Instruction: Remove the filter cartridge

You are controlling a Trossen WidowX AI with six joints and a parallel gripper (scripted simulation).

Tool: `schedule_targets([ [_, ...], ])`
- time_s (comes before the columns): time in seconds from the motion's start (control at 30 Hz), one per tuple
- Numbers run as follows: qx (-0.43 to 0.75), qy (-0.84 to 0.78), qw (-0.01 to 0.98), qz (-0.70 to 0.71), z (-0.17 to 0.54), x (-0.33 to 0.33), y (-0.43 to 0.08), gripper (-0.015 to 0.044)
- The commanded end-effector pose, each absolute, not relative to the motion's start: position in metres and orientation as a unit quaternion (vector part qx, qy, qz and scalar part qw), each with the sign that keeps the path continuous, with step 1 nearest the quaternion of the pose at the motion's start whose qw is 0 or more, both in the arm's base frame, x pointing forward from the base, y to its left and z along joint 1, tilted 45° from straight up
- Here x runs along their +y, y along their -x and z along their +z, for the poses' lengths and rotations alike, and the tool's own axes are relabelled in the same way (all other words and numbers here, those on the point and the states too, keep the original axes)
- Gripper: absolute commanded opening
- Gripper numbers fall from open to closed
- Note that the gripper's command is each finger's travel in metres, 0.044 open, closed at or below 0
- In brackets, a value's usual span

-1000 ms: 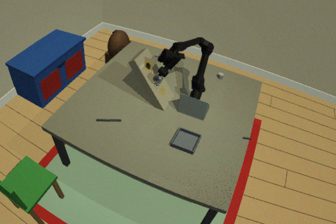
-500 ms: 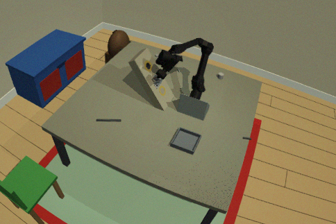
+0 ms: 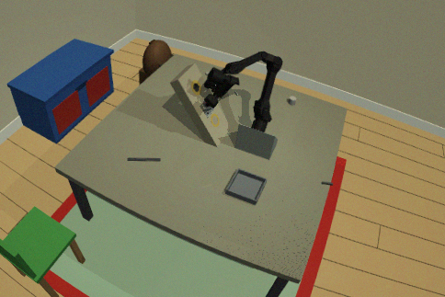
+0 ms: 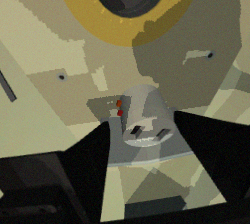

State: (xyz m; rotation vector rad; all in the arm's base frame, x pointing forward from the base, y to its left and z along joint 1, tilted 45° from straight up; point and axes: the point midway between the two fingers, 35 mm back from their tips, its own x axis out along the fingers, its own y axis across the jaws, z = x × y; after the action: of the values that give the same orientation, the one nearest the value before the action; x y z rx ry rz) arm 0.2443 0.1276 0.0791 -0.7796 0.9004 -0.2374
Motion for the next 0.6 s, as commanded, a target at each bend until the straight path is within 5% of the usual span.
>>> schedule_targets([
  [0.0, 0.423, 0.366, 0.822, -0.111, 0.0796, 0.1284, -0.2438, 0.0291],
  [0.57, 0.423, 0.366, 0.822, -0.111, 0.0796, 0.1284, -0.2438, 0.0159],
])
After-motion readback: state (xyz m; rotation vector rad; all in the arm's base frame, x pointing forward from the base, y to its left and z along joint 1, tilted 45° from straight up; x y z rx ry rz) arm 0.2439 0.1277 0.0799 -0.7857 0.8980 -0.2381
